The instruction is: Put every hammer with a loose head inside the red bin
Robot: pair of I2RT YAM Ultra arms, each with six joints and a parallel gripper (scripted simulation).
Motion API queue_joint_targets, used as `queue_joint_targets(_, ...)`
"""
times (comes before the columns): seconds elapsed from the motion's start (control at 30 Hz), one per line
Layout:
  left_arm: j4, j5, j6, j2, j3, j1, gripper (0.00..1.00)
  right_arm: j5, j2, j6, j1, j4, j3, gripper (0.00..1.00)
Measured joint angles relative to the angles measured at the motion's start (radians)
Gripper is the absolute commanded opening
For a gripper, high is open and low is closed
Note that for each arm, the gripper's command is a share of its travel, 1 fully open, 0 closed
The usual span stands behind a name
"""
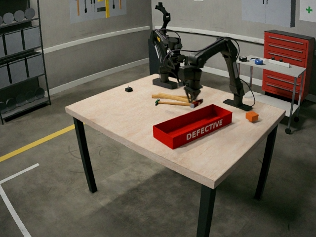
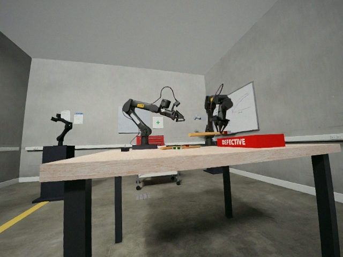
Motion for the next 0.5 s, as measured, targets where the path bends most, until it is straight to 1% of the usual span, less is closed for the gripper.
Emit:
queue_joint_targets(0.13, -0.01, 0.002, 0.094, -0.081, -0.12, 0.116, 0.14, 0.0, 0.0, 0.0, 0.0, 0.0, 0.0, 1.0)
queue_joint_targets(0.23, -0.024, -0.005, 0.166, -0.136, -0.176, 0.219, 0.14, 0.0, 0.0, 0.0, 0.0, 0.0, 0.0, 1.0)
queue_joint_targets(0.37, -0.037, -0.012, 0.248, -0.18, -0.209, 0.319, 0.14, 0.0, 0.0, 0.0, 0.0, 0.0, 0.0, 1.0)
queue_joint_targets(0.5, -0.052, -0.022, 0.287, -0.188, -0.213, 0.354, 0.14, 0.0, 0.0, 0.0, 0.0, 0.0, 0.0, 1.0)
